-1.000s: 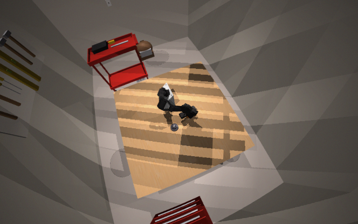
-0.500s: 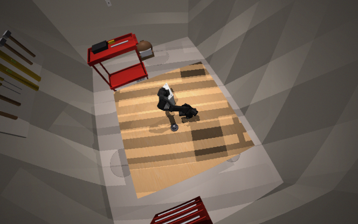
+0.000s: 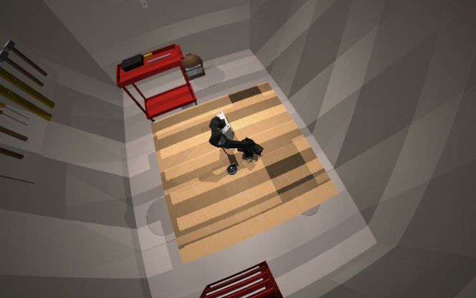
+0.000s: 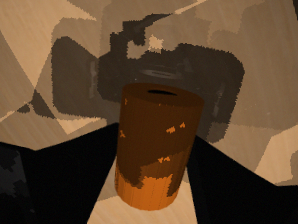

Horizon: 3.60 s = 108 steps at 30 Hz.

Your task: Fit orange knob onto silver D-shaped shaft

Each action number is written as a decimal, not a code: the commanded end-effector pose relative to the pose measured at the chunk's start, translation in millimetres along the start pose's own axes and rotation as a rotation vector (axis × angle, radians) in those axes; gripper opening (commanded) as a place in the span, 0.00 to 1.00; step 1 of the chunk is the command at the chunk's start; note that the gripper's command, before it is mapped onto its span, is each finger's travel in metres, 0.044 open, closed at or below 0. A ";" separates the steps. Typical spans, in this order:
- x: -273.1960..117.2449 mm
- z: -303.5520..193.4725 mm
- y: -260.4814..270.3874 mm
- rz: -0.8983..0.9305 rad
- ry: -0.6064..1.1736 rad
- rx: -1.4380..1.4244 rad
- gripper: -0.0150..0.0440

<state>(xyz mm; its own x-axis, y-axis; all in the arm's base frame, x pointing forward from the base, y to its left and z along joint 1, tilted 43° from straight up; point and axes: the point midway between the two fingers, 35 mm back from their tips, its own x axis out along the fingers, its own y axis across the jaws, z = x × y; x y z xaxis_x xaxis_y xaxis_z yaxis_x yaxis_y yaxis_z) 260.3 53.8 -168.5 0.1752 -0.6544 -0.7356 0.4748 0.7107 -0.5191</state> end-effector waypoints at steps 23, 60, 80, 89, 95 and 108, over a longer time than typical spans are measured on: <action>-0.2 -0.3 0.1 0.000 0.003 0.705 0.56; 11.9 -0.3 -0.3 -0.005 0.006 1.356 0.61; 11.9 -0.3 -0.3 -0.005 0.006 1.356 0.69; 11.9 -0.3 -0.3 -0.005 0.006 1.356 0.92; 11.9 -0.3 -0.3 -0.005 0.006 1.356 1.00; -48.8 -0.3 0.8 -0.002 0.009 1.355 1.00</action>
<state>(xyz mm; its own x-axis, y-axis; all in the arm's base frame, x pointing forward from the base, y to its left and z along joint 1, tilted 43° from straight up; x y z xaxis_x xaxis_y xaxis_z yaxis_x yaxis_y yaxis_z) 254.9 89.7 -132.6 0.1869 -0.6433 -0.7425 0.9434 -0.0933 0.3183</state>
